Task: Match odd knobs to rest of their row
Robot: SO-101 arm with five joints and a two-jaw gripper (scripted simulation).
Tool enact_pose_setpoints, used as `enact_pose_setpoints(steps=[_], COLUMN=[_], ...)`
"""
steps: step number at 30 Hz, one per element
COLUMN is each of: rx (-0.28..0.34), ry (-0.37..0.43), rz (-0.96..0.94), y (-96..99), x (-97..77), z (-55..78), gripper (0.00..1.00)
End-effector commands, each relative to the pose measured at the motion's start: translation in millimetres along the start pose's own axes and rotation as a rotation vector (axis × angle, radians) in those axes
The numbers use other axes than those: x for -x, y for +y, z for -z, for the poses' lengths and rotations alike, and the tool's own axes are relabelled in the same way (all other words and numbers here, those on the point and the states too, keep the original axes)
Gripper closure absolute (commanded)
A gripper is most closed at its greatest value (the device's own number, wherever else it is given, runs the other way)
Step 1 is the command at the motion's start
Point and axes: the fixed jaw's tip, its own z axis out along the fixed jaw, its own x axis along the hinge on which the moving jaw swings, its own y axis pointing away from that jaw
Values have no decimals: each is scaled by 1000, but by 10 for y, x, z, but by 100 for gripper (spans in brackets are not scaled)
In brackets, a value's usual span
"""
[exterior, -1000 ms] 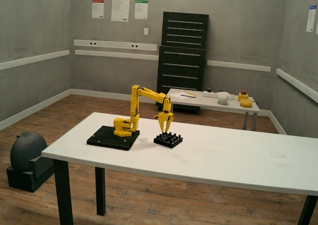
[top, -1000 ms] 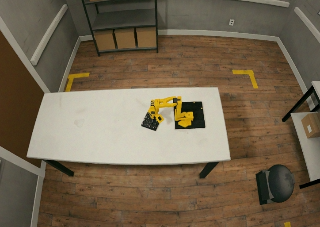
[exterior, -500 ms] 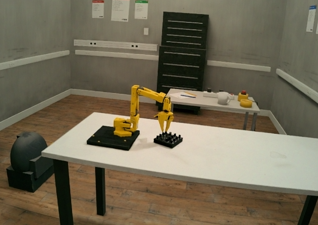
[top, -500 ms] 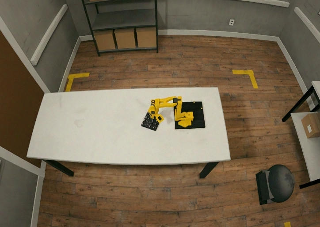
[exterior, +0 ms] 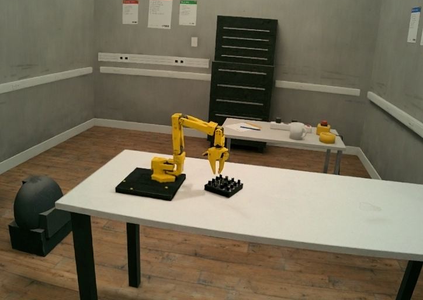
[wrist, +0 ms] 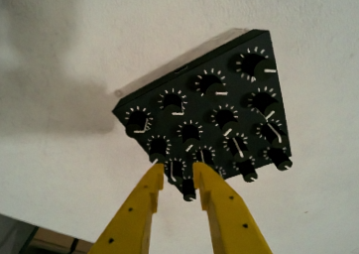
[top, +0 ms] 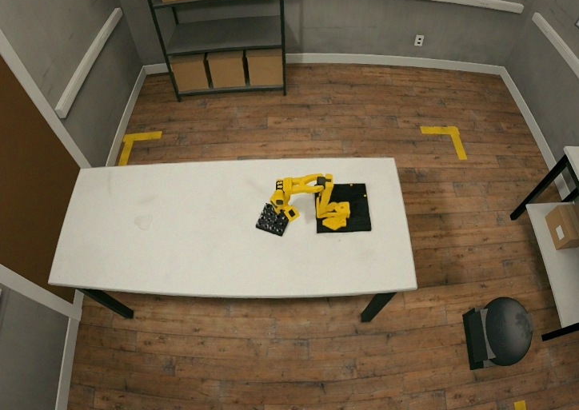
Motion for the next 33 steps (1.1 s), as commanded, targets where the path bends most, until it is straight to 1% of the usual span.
enact_pose_setpoints(steps=[1, 19, 27, 29, 33], rx=[5, 5, 5, 5, 4], ry=[-6, -6, -7, -7, -7], rz=[5, 21, 131, 131, 232], y=[54, 79, 86, 86, 92], x=[43, 62, 44, 44, 28], z=[7, 9, 9, 9, 9], gripper=[92, 92, 92, 92, 92])
